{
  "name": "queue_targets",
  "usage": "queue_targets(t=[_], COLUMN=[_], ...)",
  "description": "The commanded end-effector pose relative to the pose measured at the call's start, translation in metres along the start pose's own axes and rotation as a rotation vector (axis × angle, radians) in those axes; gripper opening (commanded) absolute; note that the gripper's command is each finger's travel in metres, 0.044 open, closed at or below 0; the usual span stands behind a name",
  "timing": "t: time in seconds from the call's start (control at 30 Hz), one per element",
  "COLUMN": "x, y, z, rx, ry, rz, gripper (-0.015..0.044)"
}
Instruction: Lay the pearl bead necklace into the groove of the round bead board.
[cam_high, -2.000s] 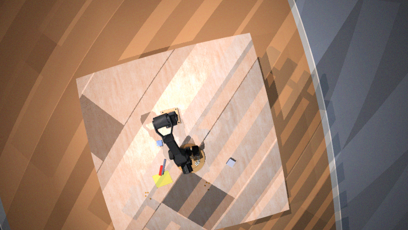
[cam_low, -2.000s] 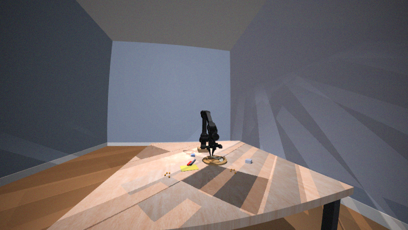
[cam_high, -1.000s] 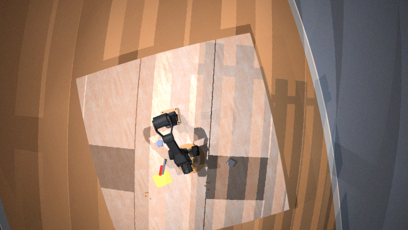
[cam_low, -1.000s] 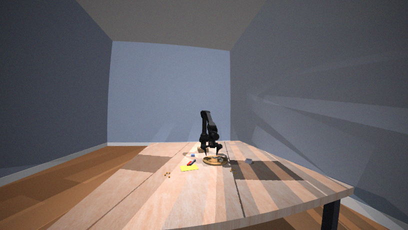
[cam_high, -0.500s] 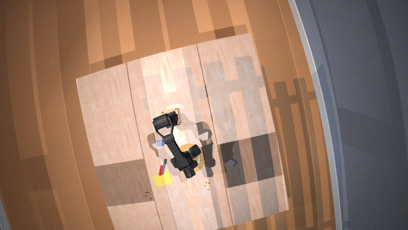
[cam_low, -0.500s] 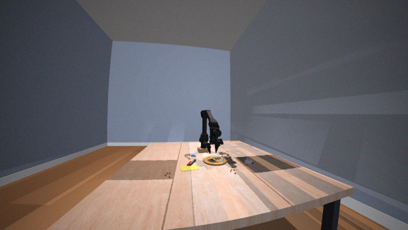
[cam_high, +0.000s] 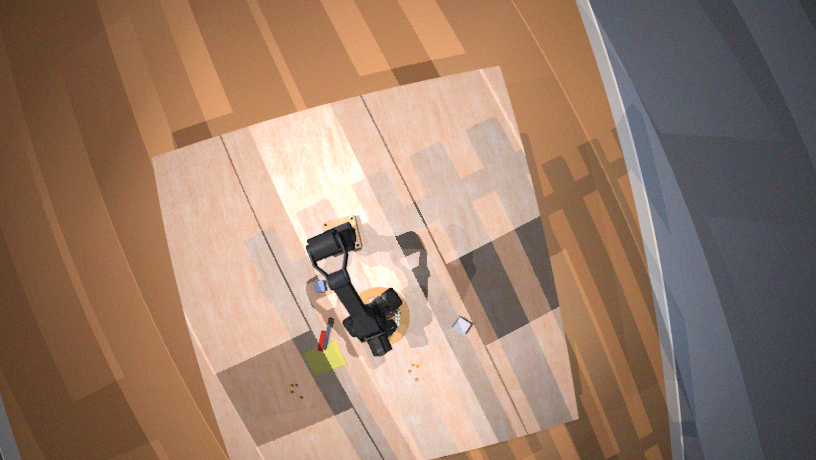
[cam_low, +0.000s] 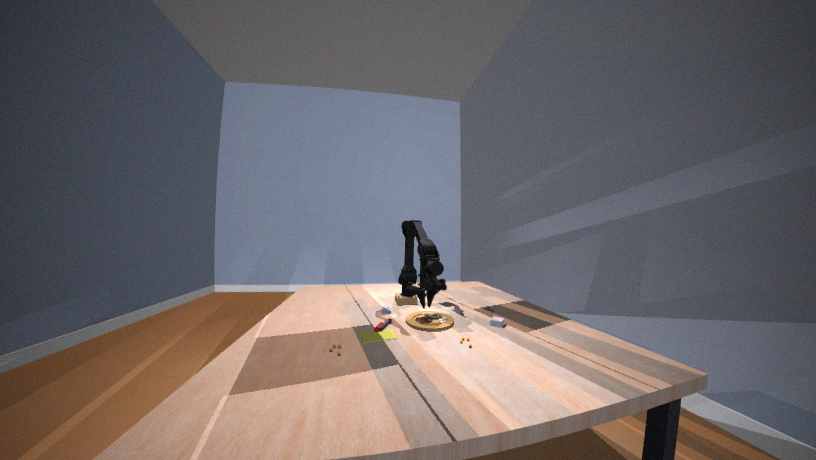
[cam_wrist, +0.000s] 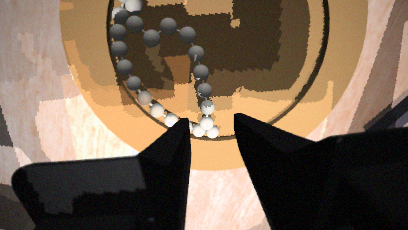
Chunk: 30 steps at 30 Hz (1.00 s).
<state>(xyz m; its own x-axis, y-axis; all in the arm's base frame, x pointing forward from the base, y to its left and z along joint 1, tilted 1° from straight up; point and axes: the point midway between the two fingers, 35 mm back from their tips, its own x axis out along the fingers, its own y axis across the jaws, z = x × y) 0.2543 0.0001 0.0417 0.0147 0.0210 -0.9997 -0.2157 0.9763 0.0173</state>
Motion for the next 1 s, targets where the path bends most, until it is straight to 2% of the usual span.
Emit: queue_targets(t=[0.0,0.7,0.87,0.97], x=[0.002,0.031,0.029,0.029], y=[0.0,0.0,0.0,0.0], z=[0.001,-0.002,-0.001,-0.001], rx=[-0.001,-0.007,-0.002,-0.002], ry=[-0.002,0.007,0.005,0.005], rz=[-0.001,-0.001,0.001,0.001], gripper=[0.012,0.012,0.0,0.0])
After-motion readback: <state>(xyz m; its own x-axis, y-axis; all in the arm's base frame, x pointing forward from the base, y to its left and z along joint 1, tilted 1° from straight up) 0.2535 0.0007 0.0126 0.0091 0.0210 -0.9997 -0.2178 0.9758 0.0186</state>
